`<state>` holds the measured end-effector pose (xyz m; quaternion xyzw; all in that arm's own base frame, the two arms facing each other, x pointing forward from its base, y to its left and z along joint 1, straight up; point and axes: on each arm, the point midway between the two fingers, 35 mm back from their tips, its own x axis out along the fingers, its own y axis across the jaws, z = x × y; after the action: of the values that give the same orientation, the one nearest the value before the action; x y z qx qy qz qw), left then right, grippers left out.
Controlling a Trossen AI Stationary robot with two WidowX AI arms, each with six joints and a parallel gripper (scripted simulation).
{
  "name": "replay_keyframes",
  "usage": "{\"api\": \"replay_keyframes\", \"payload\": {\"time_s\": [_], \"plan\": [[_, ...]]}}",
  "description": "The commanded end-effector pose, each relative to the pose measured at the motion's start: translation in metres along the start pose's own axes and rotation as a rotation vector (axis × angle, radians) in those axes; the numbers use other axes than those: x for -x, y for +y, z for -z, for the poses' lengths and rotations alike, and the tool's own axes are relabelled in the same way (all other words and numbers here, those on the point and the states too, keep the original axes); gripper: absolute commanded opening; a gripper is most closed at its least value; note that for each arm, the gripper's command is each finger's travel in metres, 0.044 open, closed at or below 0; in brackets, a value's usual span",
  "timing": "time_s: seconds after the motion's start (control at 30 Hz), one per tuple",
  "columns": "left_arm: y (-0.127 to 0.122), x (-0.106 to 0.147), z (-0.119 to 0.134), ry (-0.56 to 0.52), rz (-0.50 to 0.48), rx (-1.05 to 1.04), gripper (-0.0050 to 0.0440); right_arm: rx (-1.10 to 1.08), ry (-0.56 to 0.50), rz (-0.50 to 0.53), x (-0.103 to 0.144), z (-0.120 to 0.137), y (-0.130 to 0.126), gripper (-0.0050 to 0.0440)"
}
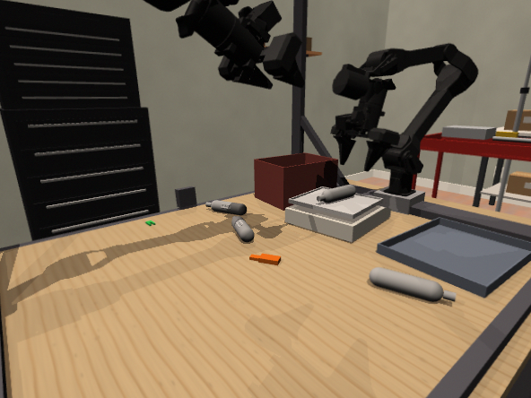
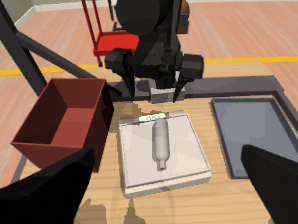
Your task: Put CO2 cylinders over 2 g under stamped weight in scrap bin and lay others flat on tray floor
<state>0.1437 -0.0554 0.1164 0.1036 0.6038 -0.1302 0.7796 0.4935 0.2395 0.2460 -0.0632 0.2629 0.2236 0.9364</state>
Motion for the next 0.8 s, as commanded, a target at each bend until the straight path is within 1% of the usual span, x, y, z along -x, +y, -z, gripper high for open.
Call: {"api": "replay_keyframes", "payload": {"time_s": [0.0,0.13,0.3,0.5,0.77], "plan": [[-0.007,0.003,0.022,-0.058,0.013,-0.039,0.044,0.0,-0.021,-0.003,-0.011,-0.022,0.003,0.044],[-0.011,0.004,0.034,-0.087,0.021,-0.061,0.044,0.0,-0.021,-0.002,-0.019,-0.025,0.003,0.044],[-0.012,0.004,0.039,-0.092,0.023,-0.071,0.044,0.0,-0.016,-0.003,-0.022,-0.024,0.003,0.044],[-0.013,0.004,0.041,-0.096,0.025,-0.074,0.044,0.0,-0.028,-0.003,-0.018,-0.028,0.003,0.044],[-0.013,0.004,0.04,-0.096,0.024,-0.074,0.044,0.001,-0.022,-0.003,-0.017,-0.025,0.002,0.044]]}}
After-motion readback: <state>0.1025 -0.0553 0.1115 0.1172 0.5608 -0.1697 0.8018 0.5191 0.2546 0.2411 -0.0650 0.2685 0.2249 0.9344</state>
